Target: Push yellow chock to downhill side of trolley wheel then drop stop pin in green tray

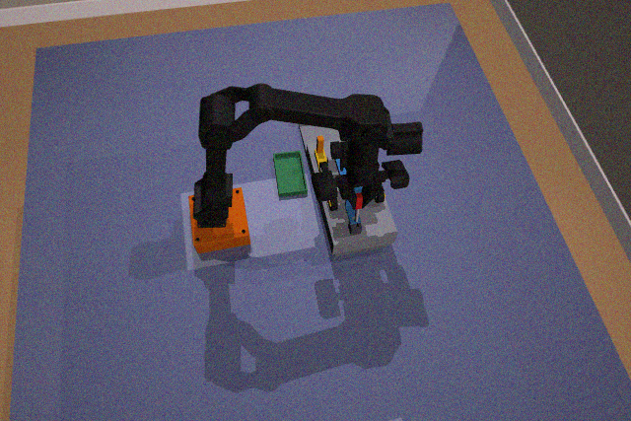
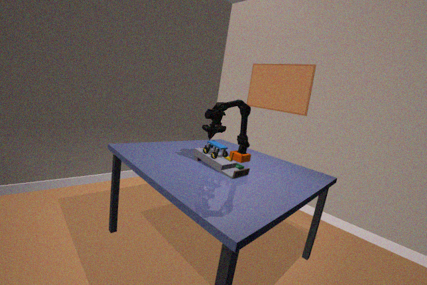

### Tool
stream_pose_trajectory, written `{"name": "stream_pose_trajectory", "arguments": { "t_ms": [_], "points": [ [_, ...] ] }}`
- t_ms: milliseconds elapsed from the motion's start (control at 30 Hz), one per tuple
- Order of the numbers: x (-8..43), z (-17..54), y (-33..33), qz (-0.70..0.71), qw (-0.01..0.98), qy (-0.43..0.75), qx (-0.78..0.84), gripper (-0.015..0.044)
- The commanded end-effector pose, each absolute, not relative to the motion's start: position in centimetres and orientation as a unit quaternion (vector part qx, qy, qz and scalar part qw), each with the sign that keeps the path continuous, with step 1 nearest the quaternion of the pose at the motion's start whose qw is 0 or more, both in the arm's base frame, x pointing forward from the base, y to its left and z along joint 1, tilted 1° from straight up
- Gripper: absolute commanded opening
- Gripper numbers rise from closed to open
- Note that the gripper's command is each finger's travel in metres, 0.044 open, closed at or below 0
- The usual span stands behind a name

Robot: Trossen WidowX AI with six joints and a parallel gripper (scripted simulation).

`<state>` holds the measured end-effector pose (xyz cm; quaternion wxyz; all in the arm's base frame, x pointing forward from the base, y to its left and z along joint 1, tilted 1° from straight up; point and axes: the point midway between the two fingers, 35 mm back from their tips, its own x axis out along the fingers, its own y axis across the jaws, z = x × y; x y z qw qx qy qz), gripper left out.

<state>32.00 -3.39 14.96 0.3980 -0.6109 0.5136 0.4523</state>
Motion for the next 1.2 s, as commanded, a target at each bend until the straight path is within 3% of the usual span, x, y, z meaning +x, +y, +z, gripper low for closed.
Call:
{"name": "stream_pose_trajectory", "arguments": {
  "t_ms": [0, 533, 1167],
  "points": [
    [32.2, 15.2, -4.2, 0.449, 0.397, 0.514, -0.613, 0.0000],
    [32.4, 15.6, -6.4, 0.449, 0.396, 0.515, -0.614, 0.0000],
    [26.2, 15.4, -7.5, 0.450, 0.395, 0.516, -0.613, 0.0000]
  ]
}}
